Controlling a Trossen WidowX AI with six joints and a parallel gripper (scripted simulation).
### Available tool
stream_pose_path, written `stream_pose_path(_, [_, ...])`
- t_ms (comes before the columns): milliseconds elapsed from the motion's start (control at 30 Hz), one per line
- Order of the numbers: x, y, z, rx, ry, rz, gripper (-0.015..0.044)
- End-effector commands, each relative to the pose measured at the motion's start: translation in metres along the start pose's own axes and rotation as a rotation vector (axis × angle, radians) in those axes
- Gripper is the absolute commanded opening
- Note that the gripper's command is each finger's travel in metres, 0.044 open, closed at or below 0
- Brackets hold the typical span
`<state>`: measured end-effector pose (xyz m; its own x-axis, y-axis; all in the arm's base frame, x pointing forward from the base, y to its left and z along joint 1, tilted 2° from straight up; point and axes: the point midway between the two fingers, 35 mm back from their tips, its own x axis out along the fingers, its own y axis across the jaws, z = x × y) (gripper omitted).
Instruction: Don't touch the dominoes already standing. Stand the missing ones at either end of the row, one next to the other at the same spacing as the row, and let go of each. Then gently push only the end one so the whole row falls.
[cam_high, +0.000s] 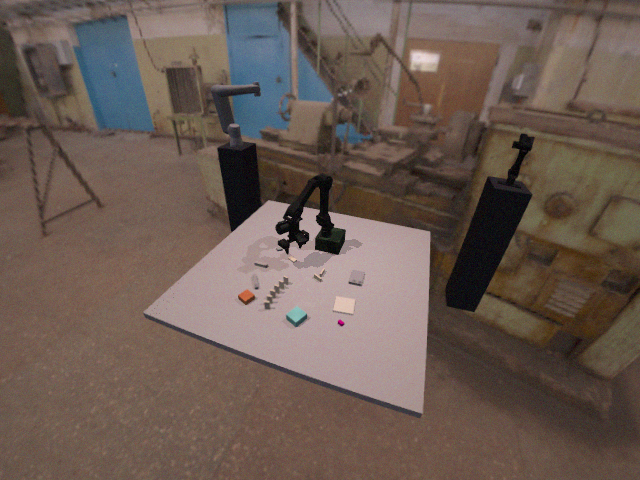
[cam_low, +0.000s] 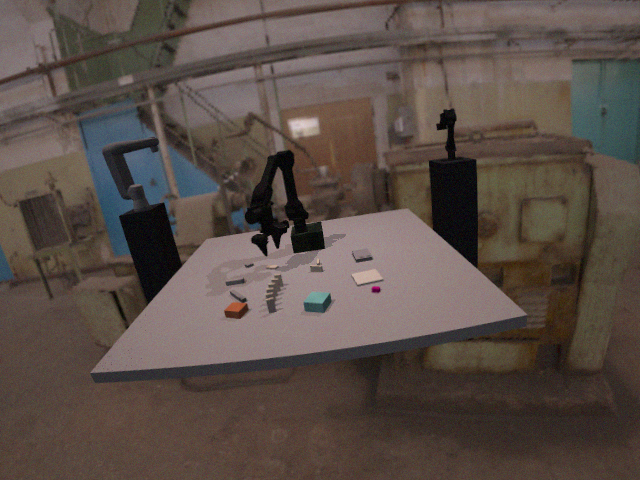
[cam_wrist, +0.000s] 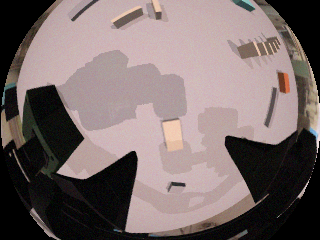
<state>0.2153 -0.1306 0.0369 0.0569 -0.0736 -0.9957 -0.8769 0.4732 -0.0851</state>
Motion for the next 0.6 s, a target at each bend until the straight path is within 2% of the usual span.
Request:
stream_pose_path(0, [-0.002,0.002,0.002,-0.034,-0.021,0.022,0.0440])
stream_pose_path(133, [0.003,0.001,0.002,-0.034,-0.021,0.022,0.0440])
stream_pose_path(367, [0.058,0.003,0.003,-0.034,-0.021,0.023,0.0440])
stream_pose_path(567, [0.064,0.005,0.002,-0.034,-0.021,0.023,0.0440])
